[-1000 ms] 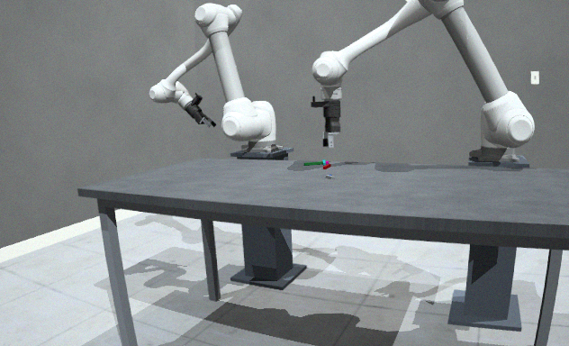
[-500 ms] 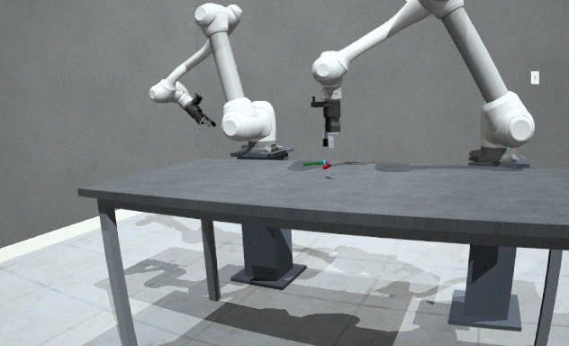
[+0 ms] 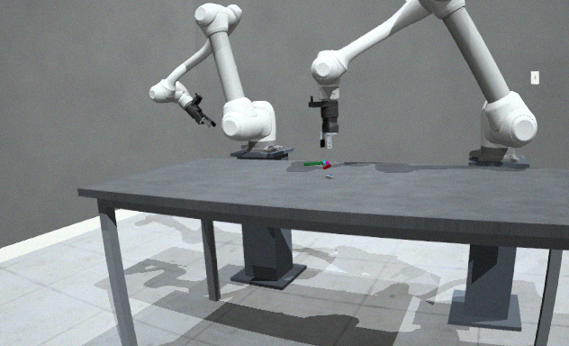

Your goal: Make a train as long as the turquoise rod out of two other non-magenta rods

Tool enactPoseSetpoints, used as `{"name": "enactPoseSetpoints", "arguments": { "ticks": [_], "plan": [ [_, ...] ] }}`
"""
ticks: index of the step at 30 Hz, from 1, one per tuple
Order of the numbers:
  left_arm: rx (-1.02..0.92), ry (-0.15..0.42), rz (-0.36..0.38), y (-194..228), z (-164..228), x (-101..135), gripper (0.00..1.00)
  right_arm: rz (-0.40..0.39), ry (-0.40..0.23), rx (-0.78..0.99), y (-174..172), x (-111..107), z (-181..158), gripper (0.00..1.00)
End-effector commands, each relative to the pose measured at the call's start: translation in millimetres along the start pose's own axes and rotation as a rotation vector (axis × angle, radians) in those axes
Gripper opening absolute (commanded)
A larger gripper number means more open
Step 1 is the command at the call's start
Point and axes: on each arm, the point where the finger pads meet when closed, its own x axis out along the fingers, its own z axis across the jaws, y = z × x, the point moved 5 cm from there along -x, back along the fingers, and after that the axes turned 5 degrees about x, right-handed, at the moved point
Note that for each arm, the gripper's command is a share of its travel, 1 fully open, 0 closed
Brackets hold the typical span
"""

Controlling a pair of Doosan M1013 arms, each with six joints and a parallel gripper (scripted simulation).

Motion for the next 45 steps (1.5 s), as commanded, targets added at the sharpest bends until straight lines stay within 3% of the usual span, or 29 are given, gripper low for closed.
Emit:
{"name": "enactPoseSetpoints", "arguments": {
  "ticks": [1,7,9,10,24,26,28,45],
  "plan": [
    [-0.102,0.0,0.001,27.9,-31.6,-1.4,1.0,-0.001,0.0,0.0,0.1,-0.5,0.1,1.0],
    [-0.241,0.0,0.002,61.6,-79.0,-1.6,1.0,-0.001,0.0,0.0,0.1,-0.5,0.1,1.0],
    [-0.241,0.0,0.002,61.6,-79.0,-1.6,1.0,-0.001,0.0,0.0,0.1,-0.5,0.1,1.0],
    [-0.307,0.0,0.002,76.4,-102.8,-1.6,1.0,-0.001,0.0,0.0,0.1,-0.5,0.1,1.0],
    [-0.613,0.0,0.002,133.7,-220.9,-1.2,1.0,-0.001,0.0,0.0,0.1,-0.5,0.1,1.0],
    [-0.613,0.0,0.002,133.7,-220.9,-1.2,1.0,-0.001,0.0,0.0,0.1,-0.5,0.1,1.0],
    [-0.687,0.0,0.002,144.7,-251.6,-1.0,1.0,-0.001,0.0,0.0,0.1,-0.5,0.1,1.0],
    [-0.698,0.0,0.002,146.2,-256.0,-0.9,1.0,-0.001,0.0,0.0,0.1,-0.5,0.1,1.0]
  ]
}}
